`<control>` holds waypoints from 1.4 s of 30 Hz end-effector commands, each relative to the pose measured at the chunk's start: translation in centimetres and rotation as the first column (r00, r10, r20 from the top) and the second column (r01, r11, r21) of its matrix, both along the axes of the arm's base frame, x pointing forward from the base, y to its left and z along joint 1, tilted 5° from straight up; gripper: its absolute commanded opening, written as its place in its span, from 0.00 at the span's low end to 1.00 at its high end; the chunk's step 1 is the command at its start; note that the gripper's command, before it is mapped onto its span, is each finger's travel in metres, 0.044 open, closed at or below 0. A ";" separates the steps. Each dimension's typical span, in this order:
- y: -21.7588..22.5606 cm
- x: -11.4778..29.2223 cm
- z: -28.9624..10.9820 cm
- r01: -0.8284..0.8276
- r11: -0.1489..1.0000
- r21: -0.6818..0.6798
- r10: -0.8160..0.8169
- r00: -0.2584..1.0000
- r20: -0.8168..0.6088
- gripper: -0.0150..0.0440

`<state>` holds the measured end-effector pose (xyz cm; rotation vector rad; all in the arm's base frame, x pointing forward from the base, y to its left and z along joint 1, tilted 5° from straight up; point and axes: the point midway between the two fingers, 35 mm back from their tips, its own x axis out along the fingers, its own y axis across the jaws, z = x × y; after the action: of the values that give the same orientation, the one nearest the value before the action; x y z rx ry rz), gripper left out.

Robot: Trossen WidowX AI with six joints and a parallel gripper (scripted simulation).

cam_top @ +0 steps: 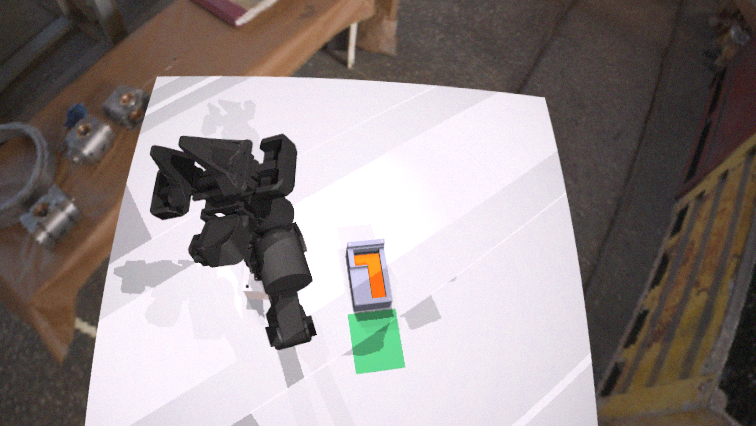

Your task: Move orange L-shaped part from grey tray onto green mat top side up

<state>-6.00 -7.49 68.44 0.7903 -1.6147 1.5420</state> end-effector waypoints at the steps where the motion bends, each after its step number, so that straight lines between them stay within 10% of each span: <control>1: 6.8 -0.8 -0.4 0.100 0.981 -0.169 -0.103 0.995 -0.007 0.56; 14: 29.4 7.3 -10.5 0.265 0.499 -0.825 -0.499 0.866 -0.023 0.56; 23: 35.0 20.3 -23.9 0.034 -0.004 -0.999 -0.791 0.612 0.024 0.56; 33: 28.2 31.5 -41.1 -0.543 -0.275 -0.793 -0.960 0.198 0.198 0.56; 42: 14.1 31.1 -54.5 -0.967 -0.035 -0.253 -0.858 -0.101 0.503 0.56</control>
<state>26.61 10.79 17.07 -0.1295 1.1837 0.2736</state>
